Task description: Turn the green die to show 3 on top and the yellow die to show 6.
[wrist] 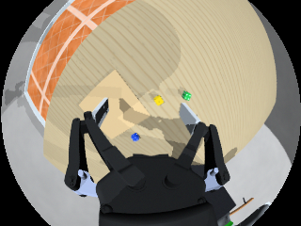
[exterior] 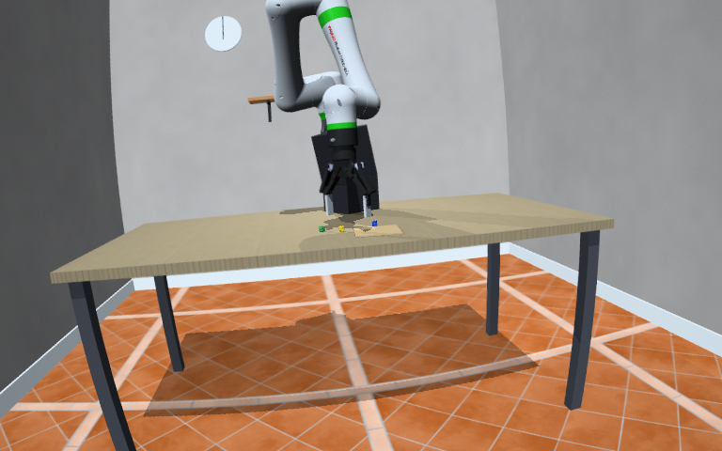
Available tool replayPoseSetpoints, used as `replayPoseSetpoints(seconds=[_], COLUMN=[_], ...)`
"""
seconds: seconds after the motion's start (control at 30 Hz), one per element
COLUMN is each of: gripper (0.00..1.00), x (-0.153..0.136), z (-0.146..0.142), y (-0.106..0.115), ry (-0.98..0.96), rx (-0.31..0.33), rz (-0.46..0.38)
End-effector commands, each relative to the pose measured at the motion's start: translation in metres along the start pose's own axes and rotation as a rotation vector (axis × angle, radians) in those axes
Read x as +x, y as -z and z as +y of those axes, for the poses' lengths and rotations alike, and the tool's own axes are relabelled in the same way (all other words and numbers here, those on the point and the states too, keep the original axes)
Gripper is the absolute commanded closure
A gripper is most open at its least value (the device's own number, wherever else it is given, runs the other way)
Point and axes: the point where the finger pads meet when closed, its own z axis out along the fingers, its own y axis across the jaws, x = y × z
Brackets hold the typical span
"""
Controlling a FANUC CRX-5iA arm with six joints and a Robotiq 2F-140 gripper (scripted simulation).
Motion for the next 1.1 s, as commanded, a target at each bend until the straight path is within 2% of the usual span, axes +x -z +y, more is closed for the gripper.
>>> replayPoseSetpoints(seconds=[0.0, 0.17, 0.3, 1.07], gripper=[0.0, 0.0, 0.0, 0.0], x=[-0.029, -0.064, -0.078, -0.08], z=[-0.013, -0.028, -0.035, -0.035], y=[0.0, 0.0, 0.0, 0.0], ry=[-0.002, -0.002, -0.002, -0.002], rx=[0.001, 0.001, 0.001, 0.001], rz=[0.009, 0.009, 0.009, 0.009])
